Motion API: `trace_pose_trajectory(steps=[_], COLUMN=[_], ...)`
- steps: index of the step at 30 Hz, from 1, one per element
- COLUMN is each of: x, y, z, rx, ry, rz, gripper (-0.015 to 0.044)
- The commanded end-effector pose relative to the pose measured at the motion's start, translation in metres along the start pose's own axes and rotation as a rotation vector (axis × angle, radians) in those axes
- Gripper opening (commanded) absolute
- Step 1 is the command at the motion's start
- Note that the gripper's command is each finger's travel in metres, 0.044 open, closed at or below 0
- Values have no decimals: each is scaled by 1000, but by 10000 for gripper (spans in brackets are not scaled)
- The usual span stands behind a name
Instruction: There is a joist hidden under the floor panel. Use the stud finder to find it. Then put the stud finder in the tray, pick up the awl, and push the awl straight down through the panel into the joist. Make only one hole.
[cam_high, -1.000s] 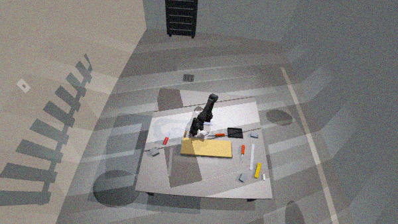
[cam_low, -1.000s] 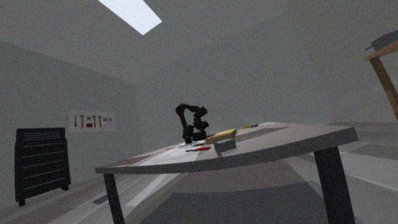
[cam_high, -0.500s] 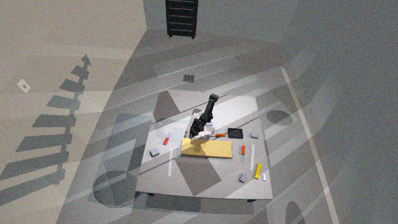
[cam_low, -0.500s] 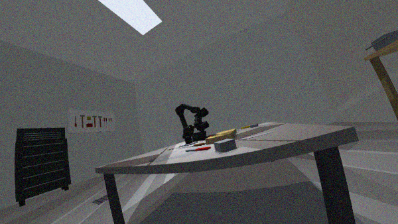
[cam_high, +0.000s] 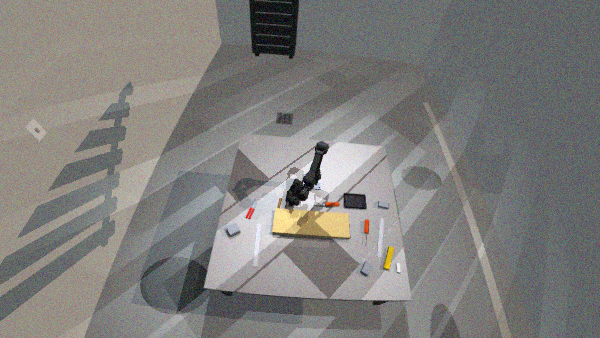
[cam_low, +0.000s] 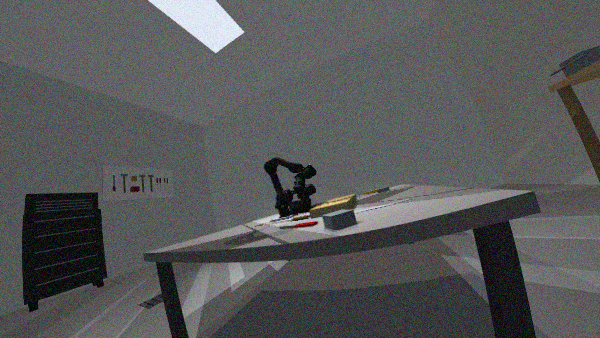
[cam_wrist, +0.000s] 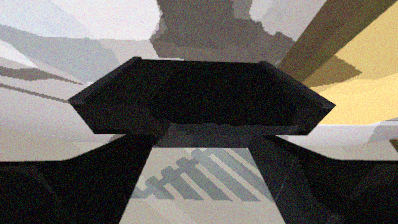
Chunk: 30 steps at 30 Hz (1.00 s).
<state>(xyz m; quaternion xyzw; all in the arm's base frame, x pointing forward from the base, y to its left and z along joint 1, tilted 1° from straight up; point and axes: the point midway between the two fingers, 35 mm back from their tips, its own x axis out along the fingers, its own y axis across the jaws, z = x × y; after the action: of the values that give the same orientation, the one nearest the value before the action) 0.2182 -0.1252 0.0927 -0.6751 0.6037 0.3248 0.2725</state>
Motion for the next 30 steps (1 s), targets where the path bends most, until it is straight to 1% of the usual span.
trace_pose_trajectory(steps=[1, 30], x=[-1, 0], y=[-1, -1], z=[-2, 4], rx=[9, 13], ry=[42, 255], rz=[-3, -2], gripper=[0, 0])
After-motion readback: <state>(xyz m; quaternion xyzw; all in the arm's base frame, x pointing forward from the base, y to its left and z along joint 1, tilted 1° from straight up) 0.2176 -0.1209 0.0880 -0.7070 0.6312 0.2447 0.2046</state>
